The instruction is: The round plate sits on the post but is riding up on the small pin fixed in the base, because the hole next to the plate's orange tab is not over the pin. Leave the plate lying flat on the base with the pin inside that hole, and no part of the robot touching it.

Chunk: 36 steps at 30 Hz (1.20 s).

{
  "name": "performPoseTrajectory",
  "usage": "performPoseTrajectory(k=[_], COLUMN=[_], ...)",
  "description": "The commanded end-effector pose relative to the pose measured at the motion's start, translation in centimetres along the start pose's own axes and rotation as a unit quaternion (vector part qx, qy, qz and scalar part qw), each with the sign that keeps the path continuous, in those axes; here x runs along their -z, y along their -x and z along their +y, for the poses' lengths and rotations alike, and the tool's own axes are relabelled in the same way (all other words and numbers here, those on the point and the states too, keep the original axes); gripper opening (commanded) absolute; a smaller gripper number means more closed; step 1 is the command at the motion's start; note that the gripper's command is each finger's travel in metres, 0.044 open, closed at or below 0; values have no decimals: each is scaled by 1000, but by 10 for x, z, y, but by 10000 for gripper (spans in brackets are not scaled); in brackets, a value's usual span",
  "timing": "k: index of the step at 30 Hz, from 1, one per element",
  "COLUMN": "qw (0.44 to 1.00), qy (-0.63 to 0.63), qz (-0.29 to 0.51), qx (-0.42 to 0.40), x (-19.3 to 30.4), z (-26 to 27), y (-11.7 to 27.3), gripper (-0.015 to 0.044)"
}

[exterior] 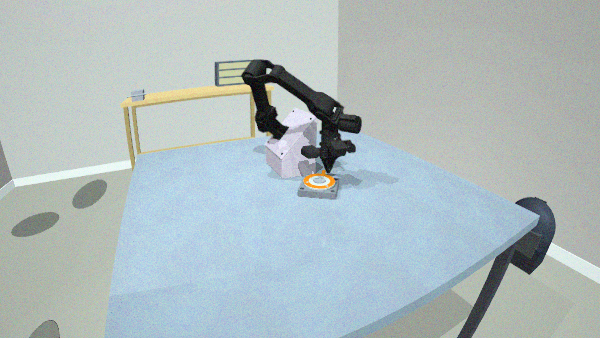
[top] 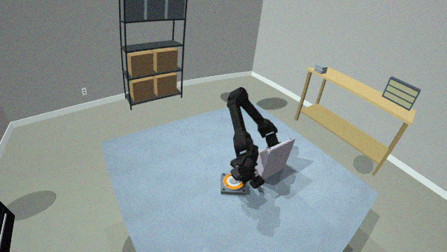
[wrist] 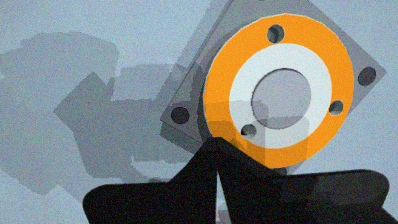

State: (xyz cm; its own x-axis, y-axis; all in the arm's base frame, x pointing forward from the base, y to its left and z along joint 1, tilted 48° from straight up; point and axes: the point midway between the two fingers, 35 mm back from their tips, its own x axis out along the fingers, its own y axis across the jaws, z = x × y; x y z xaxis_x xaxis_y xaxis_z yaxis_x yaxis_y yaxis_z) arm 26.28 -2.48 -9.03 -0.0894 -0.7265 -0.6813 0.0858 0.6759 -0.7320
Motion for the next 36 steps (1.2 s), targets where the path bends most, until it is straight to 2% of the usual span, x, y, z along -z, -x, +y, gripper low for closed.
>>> performPoseTrajectory(k=[1,12,21,36], qw=[1000,1000,1000,1000], qy=[-1,-1,0,2], qz=[2,2,2,1], qx=[0,0,-1,0], x=[5,8,10,9], z=[-1,-5,-6,-6], y=[0,-1,42,33], gripper=[0,0,0,0])
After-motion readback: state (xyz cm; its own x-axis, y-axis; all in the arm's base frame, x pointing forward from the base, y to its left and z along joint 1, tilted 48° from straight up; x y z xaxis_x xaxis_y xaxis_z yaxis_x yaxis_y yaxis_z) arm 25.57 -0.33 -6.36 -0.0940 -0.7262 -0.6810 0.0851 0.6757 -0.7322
